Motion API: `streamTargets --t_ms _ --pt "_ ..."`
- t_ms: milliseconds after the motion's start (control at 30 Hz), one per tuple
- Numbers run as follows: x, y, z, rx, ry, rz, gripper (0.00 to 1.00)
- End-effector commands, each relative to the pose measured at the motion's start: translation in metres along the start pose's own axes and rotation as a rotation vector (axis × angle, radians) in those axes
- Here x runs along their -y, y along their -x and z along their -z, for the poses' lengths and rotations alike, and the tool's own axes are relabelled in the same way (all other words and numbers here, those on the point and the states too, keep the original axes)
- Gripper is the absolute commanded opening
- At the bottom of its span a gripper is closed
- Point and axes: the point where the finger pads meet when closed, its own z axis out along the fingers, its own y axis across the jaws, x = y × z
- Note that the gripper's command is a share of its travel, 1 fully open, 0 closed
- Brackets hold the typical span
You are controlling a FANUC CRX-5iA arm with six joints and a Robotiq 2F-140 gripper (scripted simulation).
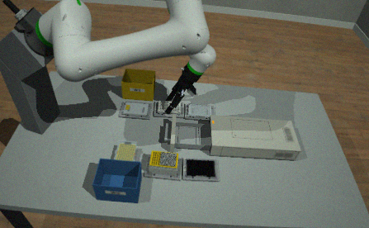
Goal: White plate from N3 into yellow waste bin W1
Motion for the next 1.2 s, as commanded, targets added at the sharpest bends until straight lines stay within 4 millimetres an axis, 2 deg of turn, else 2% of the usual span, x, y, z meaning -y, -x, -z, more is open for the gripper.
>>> streamTargets --t_ms 0,267,1167 --pt "0.000 0.000 0.001 -0.001 -0.001 0.000 0.10" --pt "0.000 0.001 0.003 -0.001 -0.001 0.000 0.10" --pt "0.000 0.015 0.033 -0.001 -0.001 0.000 0.10"
